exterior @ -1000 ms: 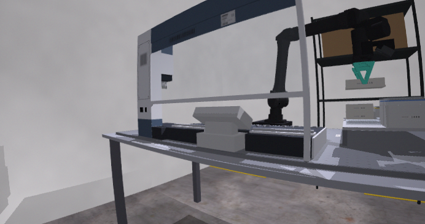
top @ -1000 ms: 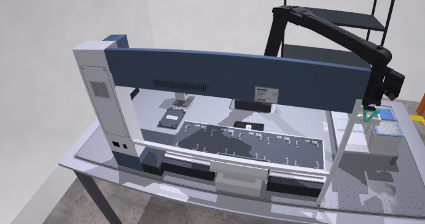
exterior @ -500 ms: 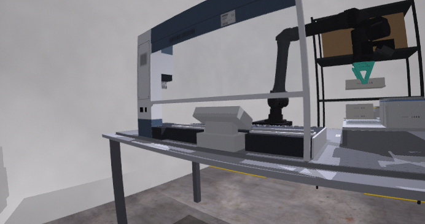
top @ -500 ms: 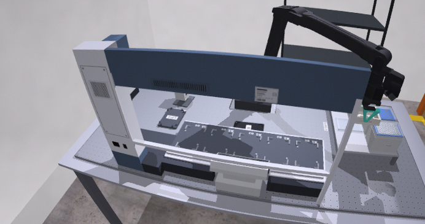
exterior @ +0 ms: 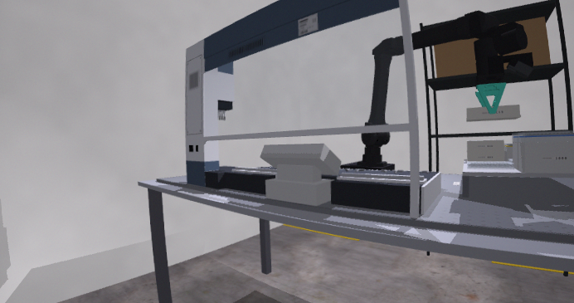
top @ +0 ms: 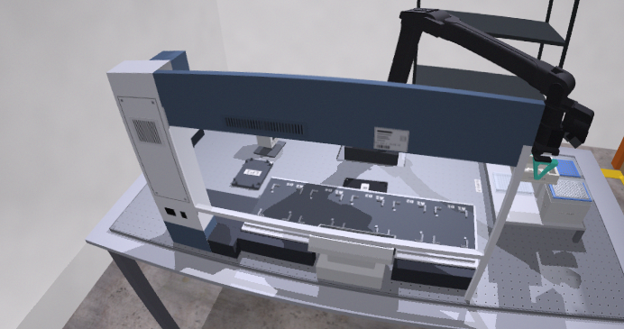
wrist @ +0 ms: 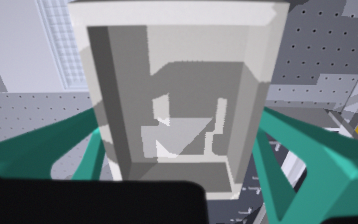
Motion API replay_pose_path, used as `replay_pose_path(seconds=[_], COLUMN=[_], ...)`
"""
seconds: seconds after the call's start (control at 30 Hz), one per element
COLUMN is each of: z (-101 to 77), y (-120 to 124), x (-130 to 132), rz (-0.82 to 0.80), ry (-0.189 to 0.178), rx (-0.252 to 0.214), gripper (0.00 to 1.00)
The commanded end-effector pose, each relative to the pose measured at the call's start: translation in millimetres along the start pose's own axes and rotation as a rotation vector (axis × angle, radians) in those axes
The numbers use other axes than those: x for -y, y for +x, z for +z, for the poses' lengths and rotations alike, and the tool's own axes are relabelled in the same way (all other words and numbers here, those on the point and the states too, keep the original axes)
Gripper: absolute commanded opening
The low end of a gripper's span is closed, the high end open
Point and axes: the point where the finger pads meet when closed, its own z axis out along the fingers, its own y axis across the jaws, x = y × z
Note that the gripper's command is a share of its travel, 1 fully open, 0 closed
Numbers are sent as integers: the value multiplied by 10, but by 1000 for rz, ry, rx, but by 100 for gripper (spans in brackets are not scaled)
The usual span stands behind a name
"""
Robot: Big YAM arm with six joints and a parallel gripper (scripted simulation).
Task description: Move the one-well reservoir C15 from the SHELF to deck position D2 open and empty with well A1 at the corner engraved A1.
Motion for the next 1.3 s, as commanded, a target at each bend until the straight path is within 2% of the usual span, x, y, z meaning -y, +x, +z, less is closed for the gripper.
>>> replay_pose_path(seconds=[0.0,1.23,1.27], z=[-434,-434,-248], y=[-49,-49,78], x=[98,98,49], rz=[13,13,8], ry=[51,51,27], rx=[67,67,34], gripper=[0,0,0])
